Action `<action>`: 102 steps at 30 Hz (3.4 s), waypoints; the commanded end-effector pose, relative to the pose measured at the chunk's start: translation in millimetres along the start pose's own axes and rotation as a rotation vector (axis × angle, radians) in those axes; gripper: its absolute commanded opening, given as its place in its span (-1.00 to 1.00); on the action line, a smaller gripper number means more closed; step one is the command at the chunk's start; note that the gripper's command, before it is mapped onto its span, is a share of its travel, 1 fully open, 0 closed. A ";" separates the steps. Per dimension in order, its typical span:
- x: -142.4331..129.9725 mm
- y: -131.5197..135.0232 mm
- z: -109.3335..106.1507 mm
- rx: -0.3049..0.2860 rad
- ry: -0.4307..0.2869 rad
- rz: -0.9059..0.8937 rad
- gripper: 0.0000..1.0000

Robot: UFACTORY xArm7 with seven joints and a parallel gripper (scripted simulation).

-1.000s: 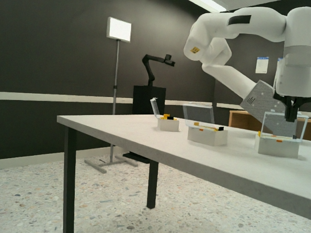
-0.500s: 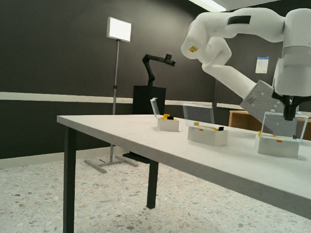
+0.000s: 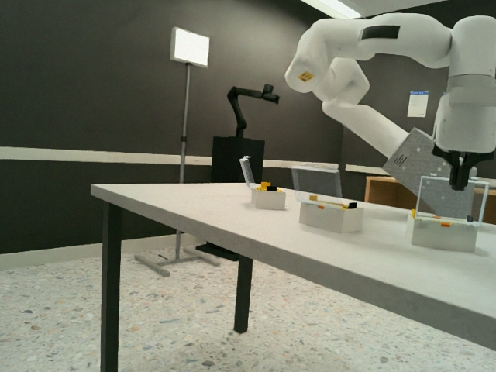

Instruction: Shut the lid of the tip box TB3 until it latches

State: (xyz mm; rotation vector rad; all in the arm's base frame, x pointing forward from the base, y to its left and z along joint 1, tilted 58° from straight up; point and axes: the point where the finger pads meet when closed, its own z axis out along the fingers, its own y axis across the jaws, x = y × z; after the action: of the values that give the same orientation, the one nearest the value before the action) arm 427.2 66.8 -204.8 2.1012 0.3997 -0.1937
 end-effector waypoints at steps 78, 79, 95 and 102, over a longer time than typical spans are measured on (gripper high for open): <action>-48.6 -0.8 -45.6 0.003 0.005 0.000 -1.00; -48.6 -0.8 -47.6 0.003 0.005 0.000 -1.00; -48.7 -0.8 -64.6 0.004 0.005 0.000 -1.00; -48.6 -0.8 -64.6 0.004 0.005 0.000 -1.00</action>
State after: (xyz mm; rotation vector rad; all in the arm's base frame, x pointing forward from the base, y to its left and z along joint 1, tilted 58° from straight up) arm 379.8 108.7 -157.4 2.1015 0.3999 -0.1932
